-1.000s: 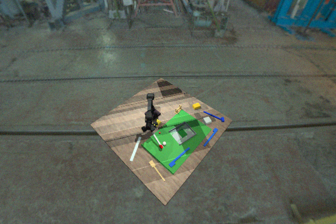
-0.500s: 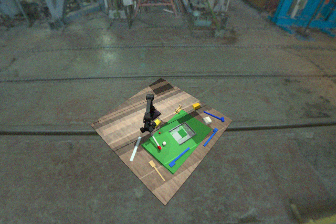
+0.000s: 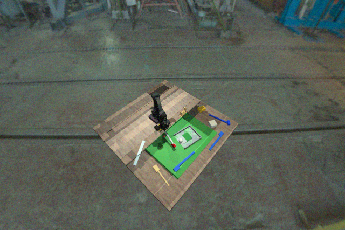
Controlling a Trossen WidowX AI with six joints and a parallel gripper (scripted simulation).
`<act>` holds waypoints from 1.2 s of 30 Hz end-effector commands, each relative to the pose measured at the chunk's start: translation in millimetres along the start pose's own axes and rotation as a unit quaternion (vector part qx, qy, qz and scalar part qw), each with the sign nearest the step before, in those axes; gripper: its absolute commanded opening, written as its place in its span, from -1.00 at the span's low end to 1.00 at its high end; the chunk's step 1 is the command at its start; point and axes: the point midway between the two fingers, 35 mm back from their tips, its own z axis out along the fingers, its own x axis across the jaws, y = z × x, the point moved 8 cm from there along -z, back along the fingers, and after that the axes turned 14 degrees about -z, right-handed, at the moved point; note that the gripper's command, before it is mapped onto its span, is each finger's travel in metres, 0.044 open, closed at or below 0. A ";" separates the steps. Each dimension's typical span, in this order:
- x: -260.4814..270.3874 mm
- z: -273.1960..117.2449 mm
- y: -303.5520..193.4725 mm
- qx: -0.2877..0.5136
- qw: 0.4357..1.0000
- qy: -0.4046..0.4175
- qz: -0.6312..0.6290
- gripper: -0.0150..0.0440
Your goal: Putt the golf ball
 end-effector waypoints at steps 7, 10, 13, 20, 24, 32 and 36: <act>1.2 -38.8 0.6 -0.004 1.000 -0.004 0.004 -0.49; 1.7 -53.0 -0.3 -0.004 1.000 -0.004 0.004 -0.49; 2.1 -59.7 -1.0 -0.004 1.000 -0.004 0.004 -0.49; 2.3 -51.5 -1.1 0.001 1.000 0.000 0.005 -0.49; 2.3 -51.5 -1.1 0.001 1.000 0.000 0.005 -0.49; 2.3 -51.5 -1.1 0.001 1.000 0.000 0.005 -0.49; 2.3 -51.5 -1.1 0.001 1.000 0.000 0.005 -0.49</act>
